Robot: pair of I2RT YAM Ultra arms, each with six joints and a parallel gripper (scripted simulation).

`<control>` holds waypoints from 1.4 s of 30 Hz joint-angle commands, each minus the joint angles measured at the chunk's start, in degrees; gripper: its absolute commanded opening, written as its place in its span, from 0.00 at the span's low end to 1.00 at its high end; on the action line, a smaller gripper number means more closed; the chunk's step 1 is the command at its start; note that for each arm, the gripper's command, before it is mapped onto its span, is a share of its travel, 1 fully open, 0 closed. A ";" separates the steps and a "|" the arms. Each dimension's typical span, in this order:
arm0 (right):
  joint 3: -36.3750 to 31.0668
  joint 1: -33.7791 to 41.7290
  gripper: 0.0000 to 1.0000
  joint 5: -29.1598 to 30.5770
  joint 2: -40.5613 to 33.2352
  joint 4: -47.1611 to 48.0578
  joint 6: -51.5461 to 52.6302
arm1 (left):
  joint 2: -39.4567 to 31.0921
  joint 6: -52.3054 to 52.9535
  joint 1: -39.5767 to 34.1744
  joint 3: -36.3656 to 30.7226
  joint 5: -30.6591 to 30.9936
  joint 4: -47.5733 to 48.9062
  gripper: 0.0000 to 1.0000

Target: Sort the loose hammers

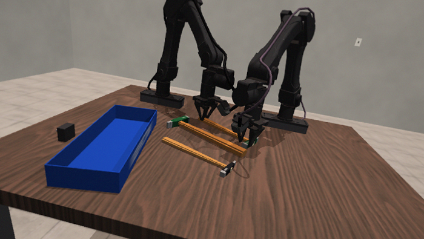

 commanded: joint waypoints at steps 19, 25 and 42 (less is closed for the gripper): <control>-0.11 0.11 0.20 0.31 0.11 0.33 0.79 | 0.64 0.63 -0.10 -0.19 0.08 -0.09 0.24; -0.11 0.11 0.20 0.31 0.11 0.33 0.79 | 0.64 0.30 -0.10 -0.18 0.08 -0.09 0.19; -1.12 0.40 0.20 0.29 0.85 -3.04 0.75 | 0.81 0.62 0.53 0.09 -1.27 -0.27 0.11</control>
